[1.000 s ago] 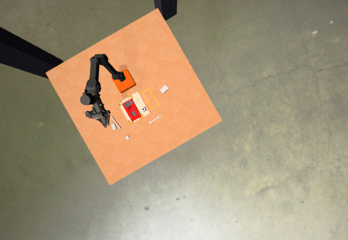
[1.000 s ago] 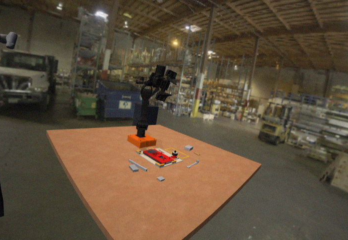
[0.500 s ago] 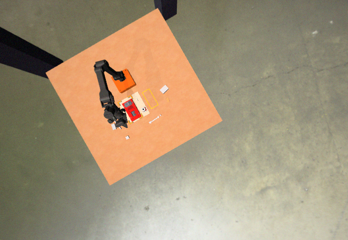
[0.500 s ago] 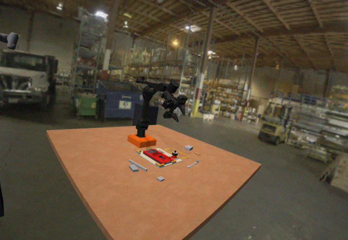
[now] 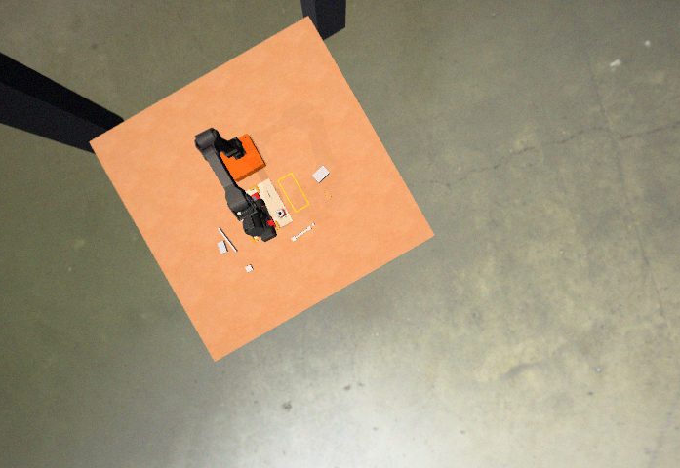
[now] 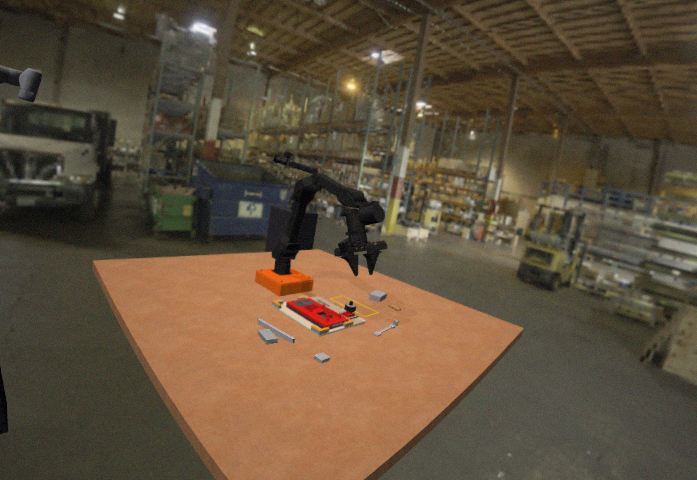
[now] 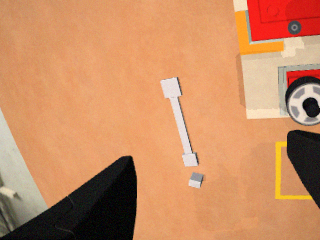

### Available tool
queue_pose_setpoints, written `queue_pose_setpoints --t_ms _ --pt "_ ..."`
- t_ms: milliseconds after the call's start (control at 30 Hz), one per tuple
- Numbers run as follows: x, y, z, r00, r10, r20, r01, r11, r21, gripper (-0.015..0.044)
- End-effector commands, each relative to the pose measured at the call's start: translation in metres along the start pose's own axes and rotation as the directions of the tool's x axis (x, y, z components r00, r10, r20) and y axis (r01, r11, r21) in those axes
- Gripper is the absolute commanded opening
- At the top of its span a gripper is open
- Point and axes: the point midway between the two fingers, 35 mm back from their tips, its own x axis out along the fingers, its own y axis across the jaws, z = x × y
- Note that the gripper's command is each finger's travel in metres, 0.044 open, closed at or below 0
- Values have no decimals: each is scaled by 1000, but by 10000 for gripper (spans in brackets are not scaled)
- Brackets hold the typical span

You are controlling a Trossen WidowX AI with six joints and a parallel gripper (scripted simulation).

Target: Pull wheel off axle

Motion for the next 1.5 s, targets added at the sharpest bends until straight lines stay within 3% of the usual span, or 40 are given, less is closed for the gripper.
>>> queue_pose_setpoints --t_ms 0,267,700,1267,1333,1467 --pt "18 -24 -15 992 -122 12 122 992 -9 300" --pt "46 -75 -41 927 -369 71 372 927 -36 300" --pt "50 -71 -34 925 -374 74 377 926 -37 300" --pt "117 -97 -27 925 -374 74 377 925 -37 300" --pt "114 -96 -28 922 -381 71 384 923 -34 247" --pt "114 -96 -28 922 -381 71 384 923 -34 221"
